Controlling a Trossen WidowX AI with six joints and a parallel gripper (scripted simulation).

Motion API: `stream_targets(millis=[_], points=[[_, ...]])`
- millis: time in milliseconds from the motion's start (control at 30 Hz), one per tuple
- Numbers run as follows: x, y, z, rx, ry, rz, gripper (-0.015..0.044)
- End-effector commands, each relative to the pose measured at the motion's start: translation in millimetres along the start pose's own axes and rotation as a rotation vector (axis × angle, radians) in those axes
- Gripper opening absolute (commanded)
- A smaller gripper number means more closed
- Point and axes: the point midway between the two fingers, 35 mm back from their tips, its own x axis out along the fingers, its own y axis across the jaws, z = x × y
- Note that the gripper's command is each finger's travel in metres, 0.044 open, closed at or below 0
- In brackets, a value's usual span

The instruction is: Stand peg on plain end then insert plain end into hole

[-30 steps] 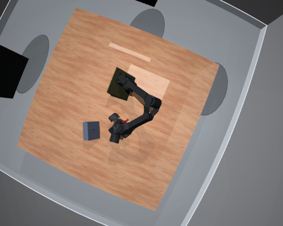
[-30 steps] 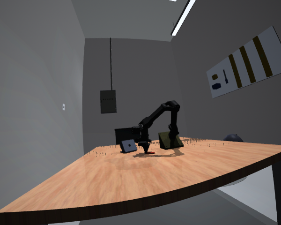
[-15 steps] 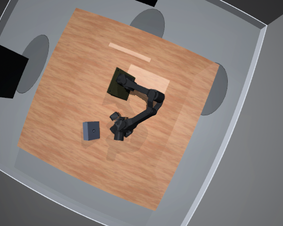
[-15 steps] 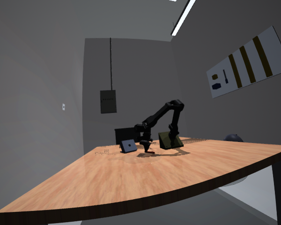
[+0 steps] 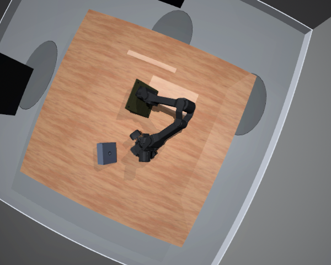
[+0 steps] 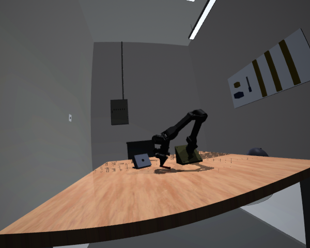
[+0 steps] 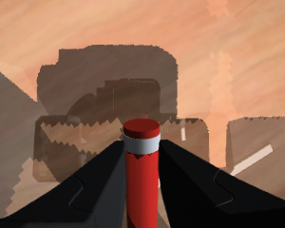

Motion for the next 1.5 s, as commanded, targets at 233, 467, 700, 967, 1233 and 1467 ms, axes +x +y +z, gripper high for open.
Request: stream_targets(millis=[233,467,700,967,1233,1467], points=[[-8.0,1.3,-3.7,-0.002,-0.105,0.003,0.0049],[-11.8,1.3,-6.5,-0.001,-0.166,0.003,0.0049],[-15.5,1.3,-9.4,0.0,-0.226,0.003,0.0049],[-19.5,1.3,-13.1,0.0,-0.295,0.003,0.0049],[-23.2,1.3,-17.1,0.001,-0.365,0.004,0.0049],[-26.2,1.4,-20.8,0.002,-0.425,0.004,0.0049]])
